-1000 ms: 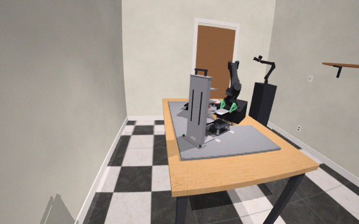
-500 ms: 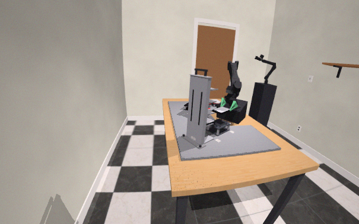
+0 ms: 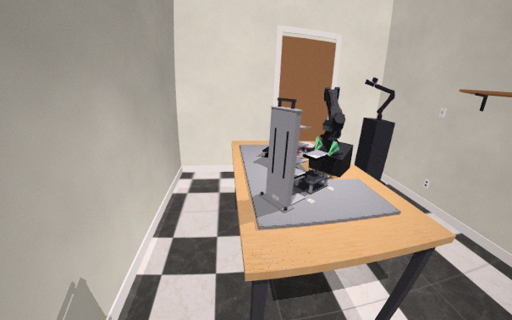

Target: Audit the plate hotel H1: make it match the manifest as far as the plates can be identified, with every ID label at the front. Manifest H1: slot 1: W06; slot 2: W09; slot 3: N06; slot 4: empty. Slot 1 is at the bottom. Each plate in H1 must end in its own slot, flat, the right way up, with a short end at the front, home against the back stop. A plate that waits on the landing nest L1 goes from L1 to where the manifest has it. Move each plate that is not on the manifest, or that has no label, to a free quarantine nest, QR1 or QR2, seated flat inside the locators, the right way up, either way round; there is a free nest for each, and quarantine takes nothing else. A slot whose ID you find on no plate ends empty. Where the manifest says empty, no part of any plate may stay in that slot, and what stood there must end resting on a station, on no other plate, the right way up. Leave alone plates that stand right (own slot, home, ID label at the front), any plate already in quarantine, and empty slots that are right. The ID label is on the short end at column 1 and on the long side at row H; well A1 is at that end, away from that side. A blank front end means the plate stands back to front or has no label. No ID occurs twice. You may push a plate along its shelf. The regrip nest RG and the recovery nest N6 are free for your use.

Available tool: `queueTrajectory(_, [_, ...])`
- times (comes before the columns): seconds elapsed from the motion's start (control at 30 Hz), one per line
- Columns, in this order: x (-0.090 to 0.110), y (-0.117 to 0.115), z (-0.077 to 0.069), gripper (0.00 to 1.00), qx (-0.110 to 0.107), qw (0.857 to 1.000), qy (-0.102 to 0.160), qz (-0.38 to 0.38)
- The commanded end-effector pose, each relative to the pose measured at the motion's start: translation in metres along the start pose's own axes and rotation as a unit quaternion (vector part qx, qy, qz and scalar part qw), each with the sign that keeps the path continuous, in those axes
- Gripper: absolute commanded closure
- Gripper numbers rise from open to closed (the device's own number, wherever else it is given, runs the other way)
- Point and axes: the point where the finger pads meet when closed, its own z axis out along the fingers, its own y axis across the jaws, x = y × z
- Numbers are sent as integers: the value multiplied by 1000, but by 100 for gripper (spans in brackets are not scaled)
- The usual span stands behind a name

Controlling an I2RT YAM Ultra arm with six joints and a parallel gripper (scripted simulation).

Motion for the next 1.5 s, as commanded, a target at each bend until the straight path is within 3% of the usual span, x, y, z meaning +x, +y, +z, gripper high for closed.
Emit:
queueTrajectory(0.0, [-18, 3, -9, 14, -1, 1000, -19, 11])
queueTrajectory(1.03, [-39, 2, -32, 14, -2, 1000, -19, 11])
queueTrajectory(1.4, [-41, 3, -31, 14, -3, 1000, -23, 14])
queueTrajectory(1.47, [-29, -1, -25, 14, 5, 1000, -8, 3])
